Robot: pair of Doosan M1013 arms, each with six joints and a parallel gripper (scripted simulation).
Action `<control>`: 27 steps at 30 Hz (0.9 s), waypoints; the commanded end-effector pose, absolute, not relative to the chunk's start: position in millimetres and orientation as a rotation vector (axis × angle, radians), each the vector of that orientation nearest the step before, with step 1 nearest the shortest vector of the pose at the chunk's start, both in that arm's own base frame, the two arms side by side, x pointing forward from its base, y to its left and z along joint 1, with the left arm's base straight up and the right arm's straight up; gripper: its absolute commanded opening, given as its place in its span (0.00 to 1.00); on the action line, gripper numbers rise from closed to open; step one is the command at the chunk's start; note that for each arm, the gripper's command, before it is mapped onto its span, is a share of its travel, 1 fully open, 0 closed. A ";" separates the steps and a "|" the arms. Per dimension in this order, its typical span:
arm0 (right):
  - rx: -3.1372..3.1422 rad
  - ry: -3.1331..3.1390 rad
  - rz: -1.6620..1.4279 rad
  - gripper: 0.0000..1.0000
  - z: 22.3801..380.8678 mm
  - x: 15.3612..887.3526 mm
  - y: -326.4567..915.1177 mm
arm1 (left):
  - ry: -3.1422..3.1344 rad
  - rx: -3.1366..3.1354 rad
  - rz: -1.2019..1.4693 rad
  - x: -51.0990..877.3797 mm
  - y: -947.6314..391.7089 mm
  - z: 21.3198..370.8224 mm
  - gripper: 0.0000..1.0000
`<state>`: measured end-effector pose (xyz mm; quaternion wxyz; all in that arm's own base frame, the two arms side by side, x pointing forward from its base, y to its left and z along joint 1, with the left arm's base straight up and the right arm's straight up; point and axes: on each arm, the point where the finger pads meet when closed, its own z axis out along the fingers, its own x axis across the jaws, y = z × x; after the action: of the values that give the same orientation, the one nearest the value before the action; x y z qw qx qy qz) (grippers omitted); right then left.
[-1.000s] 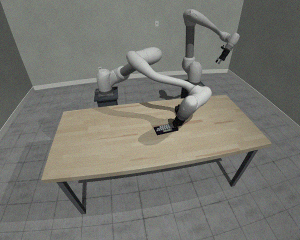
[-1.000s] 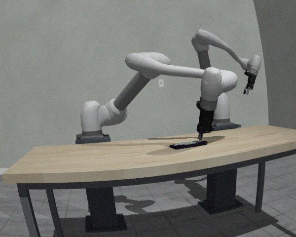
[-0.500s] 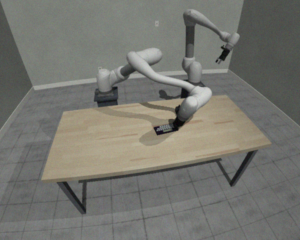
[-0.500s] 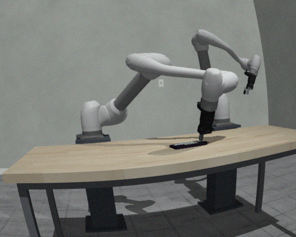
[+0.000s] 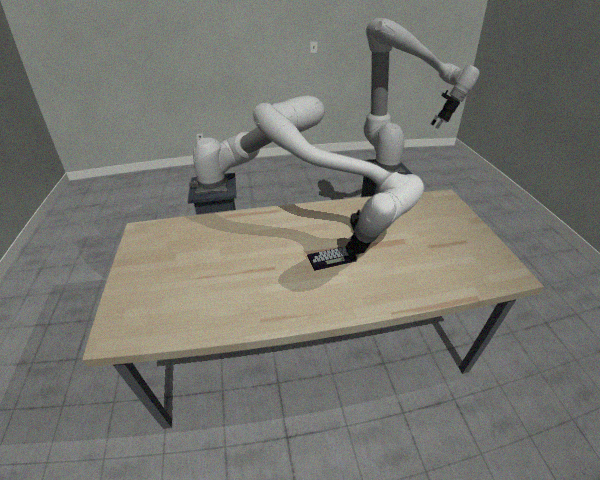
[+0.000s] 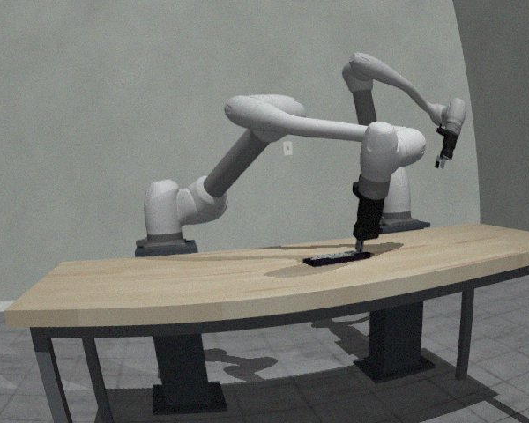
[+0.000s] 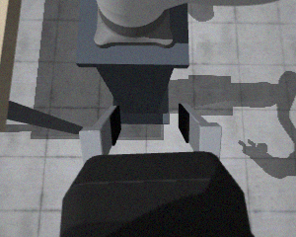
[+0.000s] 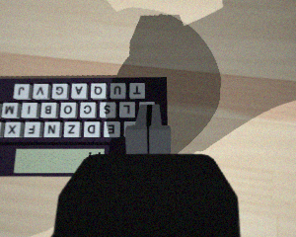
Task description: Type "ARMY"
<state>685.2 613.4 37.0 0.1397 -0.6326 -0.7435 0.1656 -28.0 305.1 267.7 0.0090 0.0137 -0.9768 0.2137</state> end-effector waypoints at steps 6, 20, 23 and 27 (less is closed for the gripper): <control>-1.835 -2.139 0.468 0.00 37.2 685.2 617.5 | -3.052 0.052 0.676 -27.5 302.1 268.9 1.00; -1.835 -2.139 0.470 0.00 35.4 684.8 617.2 | -3.052 0.052 0.676 -27.5 302.1 268.9 1.00; -1.834 -2.139 0.471 0.00 40.4 684.7 617.1 | -3.052 0.052 0.676 -27.5 302.1 268.9 1.00; -1.834 -2.140 0.468 0.00 50.5 685.2 617.5 | -3.052 0.052 0.676 -27.5 302.1 268.9 1.00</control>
<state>685.1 613.3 38.2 0.1397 -0.6325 -0.7436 0.1655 -28.0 305.0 267.6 0.0090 0.0137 -0.9767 0.2138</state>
